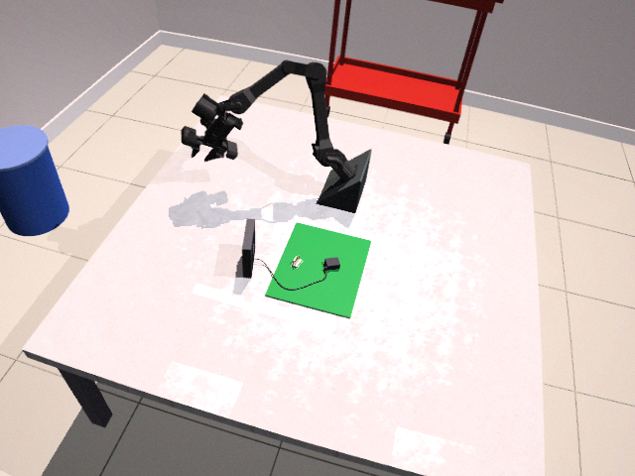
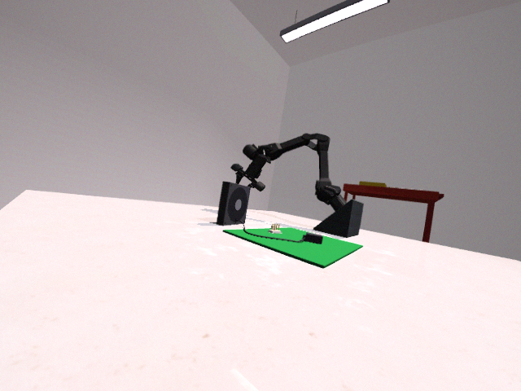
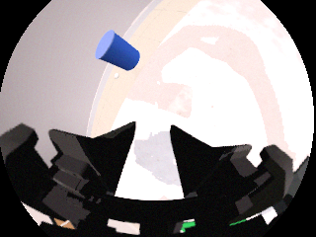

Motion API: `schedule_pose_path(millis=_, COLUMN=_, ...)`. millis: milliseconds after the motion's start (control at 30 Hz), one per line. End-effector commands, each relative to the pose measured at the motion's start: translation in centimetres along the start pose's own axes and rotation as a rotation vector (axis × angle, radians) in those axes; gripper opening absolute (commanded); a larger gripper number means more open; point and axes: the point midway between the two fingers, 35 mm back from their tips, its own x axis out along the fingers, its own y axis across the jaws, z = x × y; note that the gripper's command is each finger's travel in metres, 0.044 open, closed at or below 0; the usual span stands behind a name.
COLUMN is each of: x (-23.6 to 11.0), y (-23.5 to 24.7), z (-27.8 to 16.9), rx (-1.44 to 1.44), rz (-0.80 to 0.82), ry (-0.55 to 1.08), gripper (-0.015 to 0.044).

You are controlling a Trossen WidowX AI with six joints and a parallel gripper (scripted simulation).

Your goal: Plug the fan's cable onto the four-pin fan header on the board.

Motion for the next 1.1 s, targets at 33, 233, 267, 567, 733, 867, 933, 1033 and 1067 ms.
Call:
schedule_pose_path(millis=33, x=-0.5, y=0.8, z=-7.5, rx=-0.15, rz=0.004, ry=0.23, gripper=0.021)
schedule_pose_path(millis=233, x=-3.6, y=0.8, z=-16.6, rx=-0.351, rz=0.028, ry=0.496, gripper=0.021)
schedule_pose_path(millis=267, x=-4.2, y=0.7, z=-17.8, rx=-0.381, rz=0.033, ry=0.533, gripper=0.021)
schedule_pose_path(millis=567, x=-11.2, y=-0.9, z=-28.5, rx=-0.639, rz=0.085, ry=0.844, gripper=0.021)
schedule_pose_path(millis=733, x=-16.0, y=-3.4, z=-34.0, rx=-0.757, rz=0.066, ry=0.985, gripper=0.021)
schedule_pose_path(millis=867, x=-17.3, y=-6.2, z=-36.0, rx=-0.829, rz=-0.017, ry=1.005, gripper=0.021)
schedule_pose_path(millis=933, x=-18.5, y=-9.1, z=-37.6, rx=-0.917, rz=-0.097, ry=1.013, gripper=0.021)
schedule_pose_path(millis=1033, x=-20.2, y=-13.5, z=-39.3, rx=-1.055, rz=-0.207, ry=1.001, gripper=0.021)
schedule_pose_path(millis=1067, x=-20.8, y=-15.0, z=-39.6, rx=-1.102, rz=-0.242, ry=0.991, gripper=0.021)
